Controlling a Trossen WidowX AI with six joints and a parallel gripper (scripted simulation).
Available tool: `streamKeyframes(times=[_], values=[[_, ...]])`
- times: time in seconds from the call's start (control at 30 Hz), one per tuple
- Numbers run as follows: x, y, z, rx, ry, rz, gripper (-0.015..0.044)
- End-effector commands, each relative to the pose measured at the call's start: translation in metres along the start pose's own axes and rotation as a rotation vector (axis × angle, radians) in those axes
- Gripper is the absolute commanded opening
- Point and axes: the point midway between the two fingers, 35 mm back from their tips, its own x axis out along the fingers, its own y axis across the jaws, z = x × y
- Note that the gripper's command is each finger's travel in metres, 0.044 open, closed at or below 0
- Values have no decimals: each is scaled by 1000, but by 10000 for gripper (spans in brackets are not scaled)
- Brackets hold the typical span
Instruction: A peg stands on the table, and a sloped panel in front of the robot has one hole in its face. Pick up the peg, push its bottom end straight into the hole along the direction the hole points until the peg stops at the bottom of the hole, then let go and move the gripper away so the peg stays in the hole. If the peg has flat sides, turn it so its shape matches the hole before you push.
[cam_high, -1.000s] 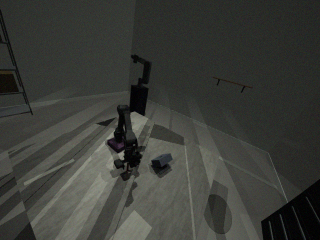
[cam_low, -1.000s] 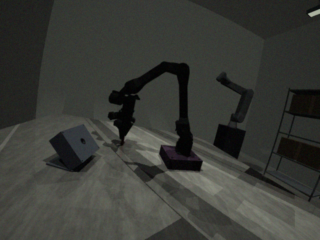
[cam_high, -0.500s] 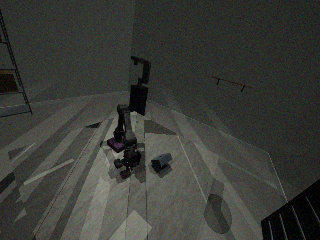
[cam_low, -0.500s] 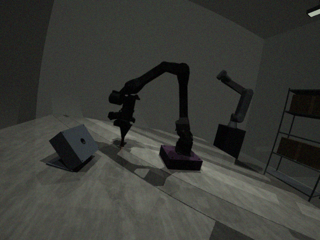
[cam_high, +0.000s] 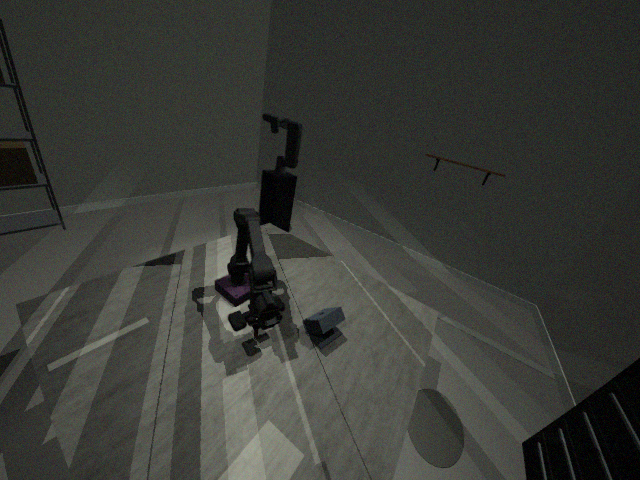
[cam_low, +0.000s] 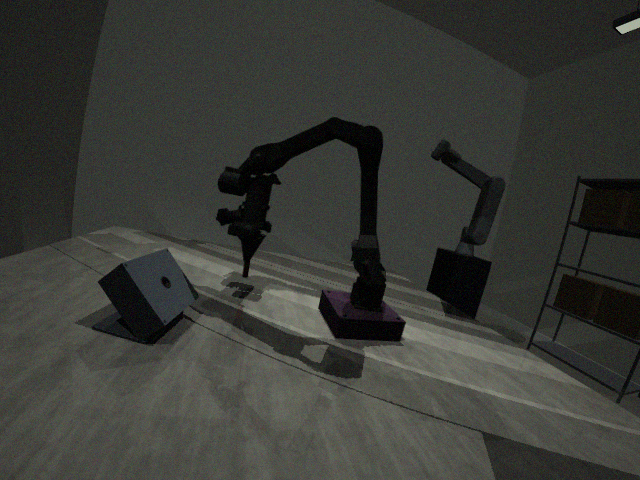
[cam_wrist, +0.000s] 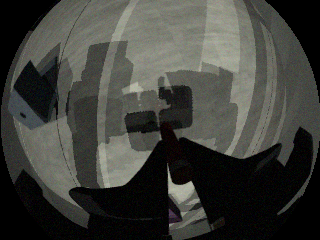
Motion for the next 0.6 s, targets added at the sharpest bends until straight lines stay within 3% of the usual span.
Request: streamKeyframes(times=[0.0, 0.27, 0.57], values=[[-18, 0, 0, -2, -7, -6, 0], [-43, 1, 1, -2, -4, -7, 0], [-44, 7, 3, -46, -15, -23, 0]])
